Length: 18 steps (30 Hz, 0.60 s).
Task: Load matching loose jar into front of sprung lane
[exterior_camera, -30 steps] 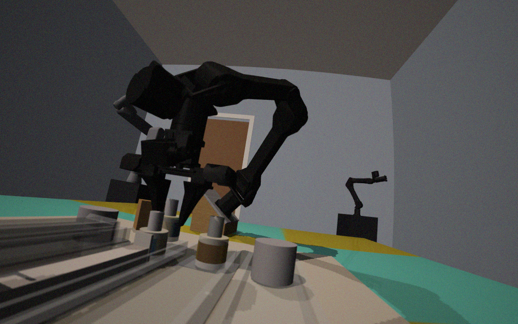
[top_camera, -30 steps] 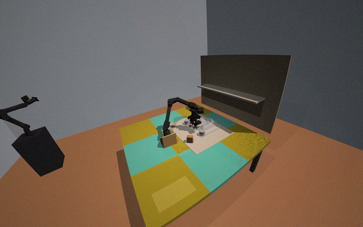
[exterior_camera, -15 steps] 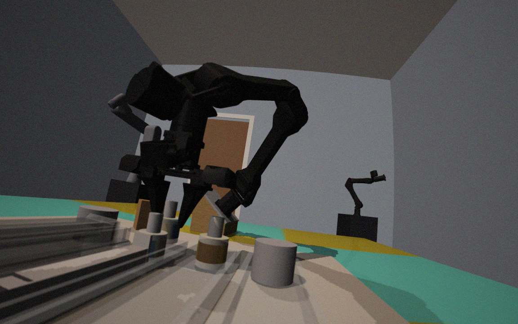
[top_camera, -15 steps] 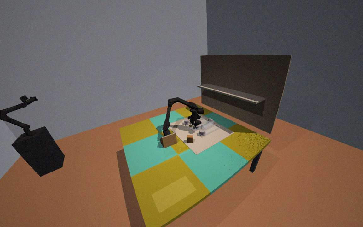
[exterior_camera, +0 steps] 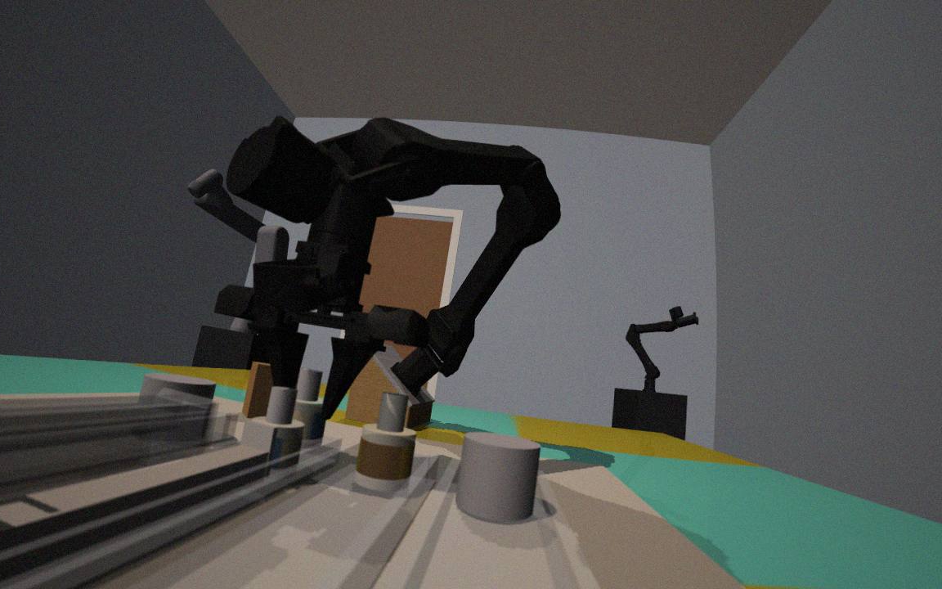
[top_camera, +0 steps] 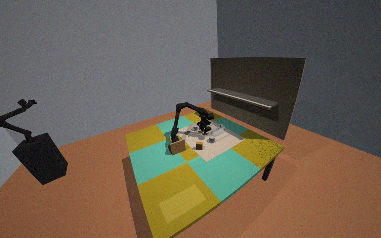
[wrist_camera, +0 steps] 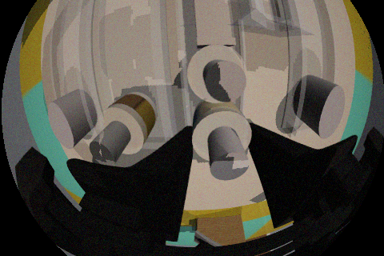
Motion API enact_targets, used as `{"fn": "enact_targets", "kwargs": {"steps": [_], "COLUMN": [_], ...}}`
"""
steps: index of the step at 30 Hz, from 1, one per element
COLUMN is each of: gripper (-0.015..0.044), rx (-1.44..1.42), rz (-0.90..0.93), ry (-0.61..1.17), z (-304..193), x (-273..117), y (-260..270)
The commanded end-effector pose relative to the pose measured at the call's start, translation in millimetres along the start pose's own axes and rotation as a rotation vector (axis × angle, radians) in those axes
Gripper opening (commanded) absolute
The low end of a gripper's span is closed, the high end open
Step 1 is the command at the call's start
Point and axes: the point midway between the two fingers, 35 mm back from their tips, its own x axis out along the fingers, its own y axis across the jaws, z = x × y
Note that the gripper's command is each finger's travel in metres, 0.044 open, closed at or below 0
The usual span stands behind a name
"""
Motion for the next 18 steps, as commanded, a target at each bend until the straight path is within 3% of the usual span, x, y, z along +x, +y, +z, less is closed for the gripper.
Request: {"fn": "enact_targets", "kwargs": {"steps": [1,18], "gripper": [0.0000,0.0000], "rx": [-0.008,-0.008], "rz": [0.006,0.007], "ry": [-0.015,-0.015], "z": [3.9,3.1], "x": [1.5,6.7], "y": [1.4,1.4]}}
